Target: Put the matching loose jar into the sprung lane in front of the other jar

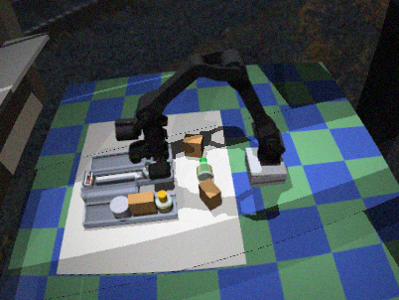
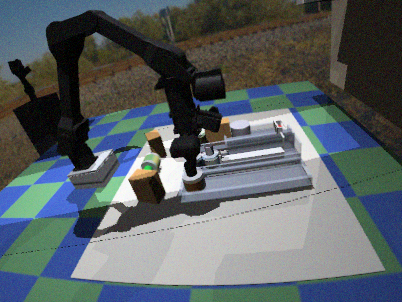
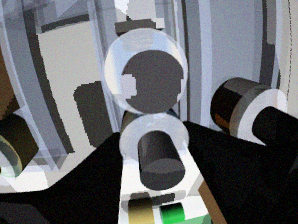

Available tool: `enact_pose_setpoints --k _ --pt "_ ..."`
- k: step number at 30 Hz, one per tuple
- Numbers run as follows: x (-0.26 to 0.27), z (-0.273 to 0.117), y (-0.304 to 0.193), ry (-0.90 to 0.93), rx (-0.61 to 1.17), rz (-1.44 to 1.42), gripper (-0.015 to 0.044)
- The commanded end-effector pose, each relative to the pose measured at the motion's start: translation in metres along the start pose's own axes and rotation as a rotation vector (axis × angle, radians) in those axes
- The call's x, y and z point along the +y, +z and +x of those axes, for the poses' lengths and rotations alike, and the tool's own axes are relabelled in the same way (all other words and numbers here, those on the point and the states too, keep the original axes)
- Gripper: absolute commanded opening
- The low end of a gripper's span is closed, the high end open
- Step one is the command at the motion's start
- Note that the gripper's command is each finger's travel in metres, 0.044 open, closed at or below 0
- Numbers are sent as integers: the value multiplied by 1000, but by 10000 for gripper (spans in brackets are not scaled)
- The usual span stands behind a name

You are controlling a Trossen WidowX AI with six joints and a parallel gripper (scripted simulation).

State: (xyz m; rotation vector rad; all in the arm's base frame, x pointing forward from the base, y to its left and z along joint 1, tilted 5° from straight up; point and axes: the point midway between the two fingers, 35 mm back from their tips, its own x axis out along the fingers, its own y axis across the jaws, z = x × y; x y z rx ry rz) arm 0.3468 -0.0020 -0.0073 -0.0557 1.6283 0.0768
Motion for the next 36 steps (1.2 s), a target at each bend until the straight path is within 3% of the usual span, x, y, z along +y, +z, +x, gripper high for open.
enact_pose_setpoints --k 1,36 --pt "0 0 2 1 -12 5 0" --pt "0 0 -6 1 -11 5 0"
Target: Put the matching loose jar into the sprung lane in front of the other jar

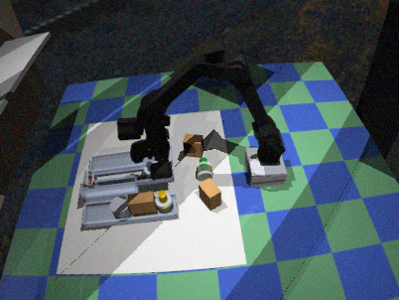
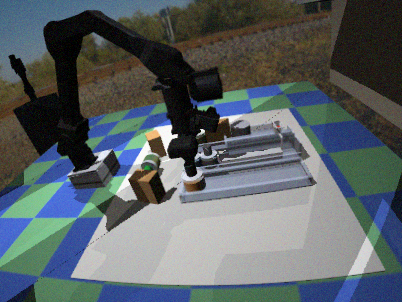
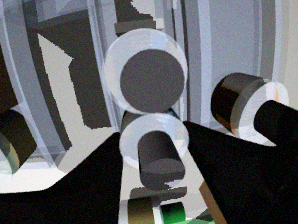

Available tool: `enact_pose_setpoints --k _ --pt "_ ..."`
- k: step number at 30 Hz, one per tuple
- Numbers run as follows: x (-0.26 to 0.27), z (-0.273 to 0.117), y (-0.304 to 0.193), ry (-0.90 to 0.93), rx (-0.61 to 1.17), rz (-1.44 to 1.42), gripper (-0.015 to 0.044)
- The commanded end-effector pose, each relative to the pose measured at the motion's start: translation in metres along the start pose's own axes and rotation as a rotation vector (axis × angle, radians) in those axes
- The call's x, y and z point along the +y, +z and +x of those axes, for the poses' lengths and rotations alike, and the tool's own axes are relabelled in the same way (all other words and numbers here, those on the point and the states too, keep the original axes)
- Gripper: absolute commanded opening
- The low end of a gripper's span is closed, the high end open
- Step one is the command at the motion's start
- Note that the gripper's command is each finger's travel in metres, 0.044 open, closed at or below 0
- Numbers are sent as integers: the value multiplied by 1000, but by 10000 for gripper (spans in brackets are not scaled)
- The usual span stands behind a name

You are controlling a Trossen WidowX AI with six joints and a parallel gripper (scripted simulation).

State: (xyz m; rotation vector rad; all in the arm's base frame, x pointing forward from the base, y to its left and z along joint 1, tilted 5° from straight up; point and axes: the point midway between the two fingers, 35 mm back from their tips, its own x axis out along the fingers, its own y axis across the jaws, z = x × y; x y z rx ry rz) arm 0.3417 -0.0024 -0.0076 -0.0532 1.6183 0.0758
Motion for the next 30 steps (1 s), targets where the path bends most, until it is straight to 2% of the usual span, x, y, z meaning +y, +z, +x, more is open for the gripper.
enact_pose_setpoints --k 1,2,14,30 --pt "0 0 0 1 -1 3 0" --pt "0 0 0 1 -1 3 0" --pt "0 0 0 1 -1 3 306" --pt "0 -20 0 1 -1 3 306"
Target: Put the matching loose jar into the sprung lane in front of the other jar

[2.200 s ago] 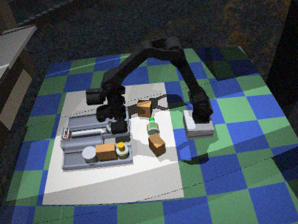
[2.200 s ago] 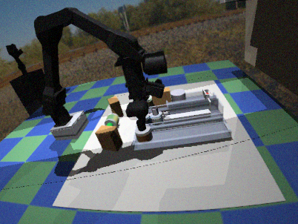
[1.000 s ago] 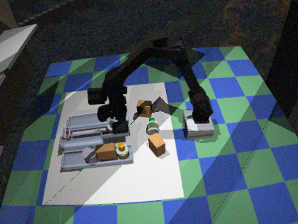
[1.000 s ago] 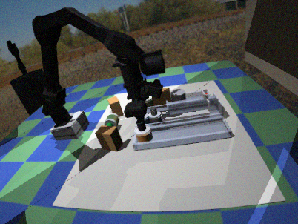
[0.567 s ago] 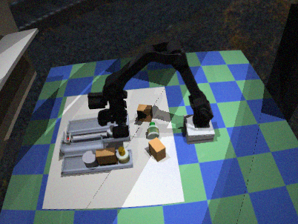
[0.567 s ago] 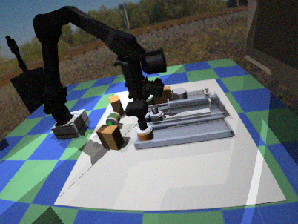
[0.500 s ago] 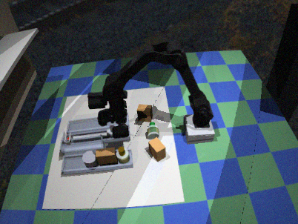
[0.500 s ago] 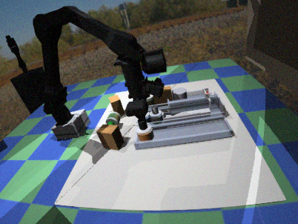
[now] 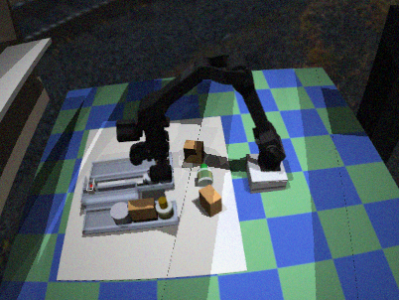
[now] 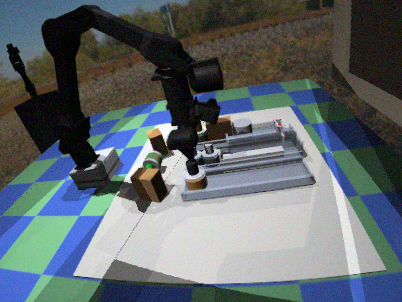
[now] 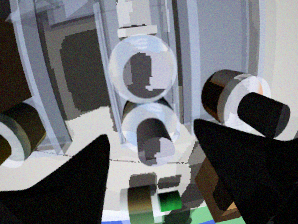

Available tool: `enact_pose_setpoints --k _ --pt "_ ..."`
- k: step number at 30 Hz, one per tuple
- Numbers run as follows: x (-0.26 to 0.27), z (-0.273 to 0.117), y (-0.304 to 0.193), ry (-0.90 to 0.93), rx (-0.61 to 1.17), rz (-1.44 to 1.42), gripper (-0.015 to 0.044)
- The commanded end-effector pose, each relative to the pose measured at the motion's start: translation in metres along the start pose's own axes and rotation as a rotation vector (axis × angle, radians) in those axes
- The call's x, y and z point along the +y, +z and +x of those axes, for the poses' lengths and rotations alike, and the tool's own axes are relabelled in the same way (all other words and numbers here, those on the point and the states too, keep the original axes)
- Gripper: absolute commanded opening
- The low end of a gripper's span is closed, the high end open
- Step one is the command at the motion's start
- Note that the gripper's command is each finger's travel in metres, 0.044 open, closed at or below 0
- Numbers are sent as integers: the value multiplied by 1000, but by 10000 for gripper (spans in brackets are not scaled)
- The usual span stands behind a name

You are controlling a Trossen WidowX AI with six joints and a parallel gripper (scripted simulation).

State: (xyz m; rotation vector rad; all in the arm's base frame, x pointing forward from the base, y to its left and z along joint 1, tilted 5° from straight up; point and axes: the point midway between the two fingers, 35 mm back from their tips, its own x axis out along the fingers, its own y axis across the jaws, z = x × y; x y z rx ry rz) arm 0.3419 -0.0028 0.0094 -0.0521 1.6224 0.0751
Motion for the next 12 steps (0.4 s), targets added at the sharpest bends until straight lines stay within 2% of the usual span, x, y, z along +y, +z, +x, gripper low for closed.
enact_pose_setpoints --k 1,12 --pt "0 -3 0 0 -5 2 306" --pt "-1 -5 -30 0 -2 2 306"
